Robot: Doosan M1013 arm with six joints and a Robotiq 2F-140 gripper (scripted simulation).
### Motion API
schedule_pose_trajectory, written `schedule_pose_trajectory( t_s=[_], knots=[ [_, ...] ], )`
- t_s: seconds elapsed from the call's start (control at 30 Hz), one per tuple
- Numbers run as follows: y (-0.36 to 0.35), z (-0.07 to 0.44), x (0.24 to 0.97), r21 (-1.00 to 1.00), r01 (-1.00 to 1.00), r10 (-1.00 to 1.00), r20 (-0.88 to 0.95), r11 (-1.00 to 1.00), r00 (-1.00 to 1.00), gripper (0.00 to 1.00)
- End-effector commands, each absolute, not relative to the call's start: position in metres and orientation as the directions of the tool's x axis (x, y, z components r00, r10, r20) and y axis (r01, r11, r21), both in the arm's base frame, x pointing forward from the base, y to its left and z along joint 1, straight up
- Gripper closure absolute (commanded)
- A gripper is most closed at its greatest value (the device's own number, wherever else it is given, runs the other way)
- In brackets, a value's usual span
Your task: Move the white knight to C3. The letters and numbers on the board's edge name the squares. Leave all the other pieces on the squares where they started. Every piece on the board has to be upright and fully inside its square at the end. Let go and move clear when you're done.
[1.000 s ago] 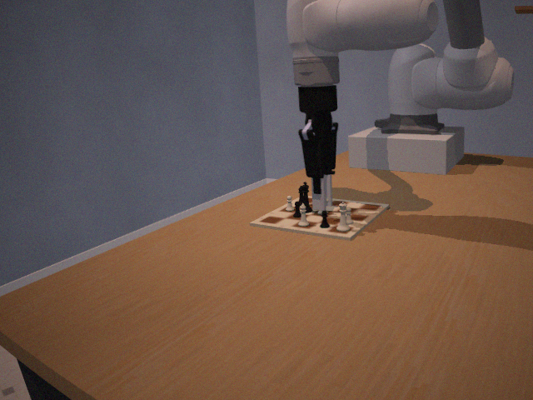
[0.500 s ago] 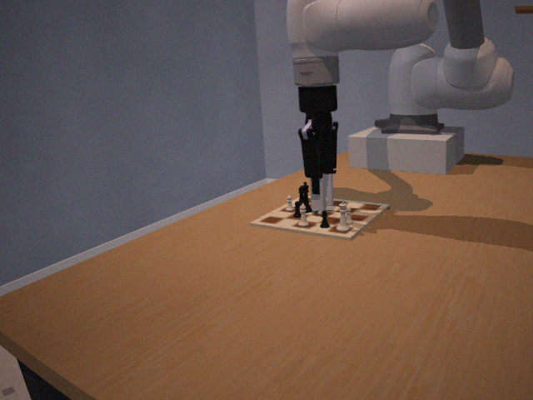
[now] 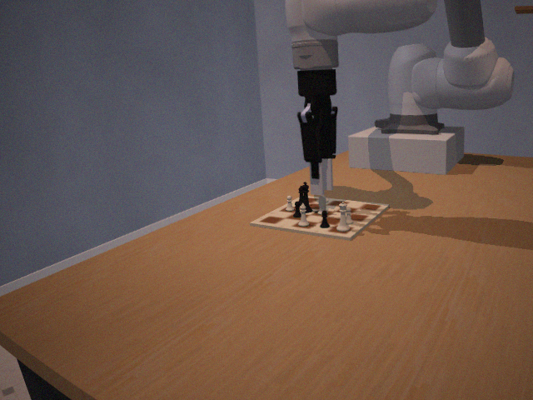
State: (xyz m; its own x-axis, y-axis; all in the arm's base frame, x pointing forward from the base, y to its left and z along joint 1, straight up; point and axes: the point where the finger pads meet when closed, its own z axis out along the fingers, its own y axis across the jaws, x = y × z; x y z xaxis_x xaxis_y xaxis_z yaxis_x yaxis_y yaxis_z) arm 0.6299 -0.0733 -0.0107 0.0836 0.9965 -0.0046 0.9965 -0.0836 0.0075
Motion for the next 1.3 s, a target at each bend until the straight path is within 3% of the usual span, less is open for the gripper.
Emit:
schedule_pose_trajectory(
  t_s=[0.0,0.53,0.57,1.27],
  knots=[
    [-0.073,0.006,0.630,0.007,0.996,0.996,-0.004,-0.084,0.084,0.78],
    [-0.073,0.048,0.629,0.007,0.996,0.996,-0.004,-0.084,0.084,0.78],
    [-0.073,0.048,0.629,0.007,0.996,0.996,-0.004,-0.084,0.084,0.00],
    [-0.073,0.048,0.629,0.007,0.996,0.996,-0.004,-0.084,0.084,0.00]
  ],
)
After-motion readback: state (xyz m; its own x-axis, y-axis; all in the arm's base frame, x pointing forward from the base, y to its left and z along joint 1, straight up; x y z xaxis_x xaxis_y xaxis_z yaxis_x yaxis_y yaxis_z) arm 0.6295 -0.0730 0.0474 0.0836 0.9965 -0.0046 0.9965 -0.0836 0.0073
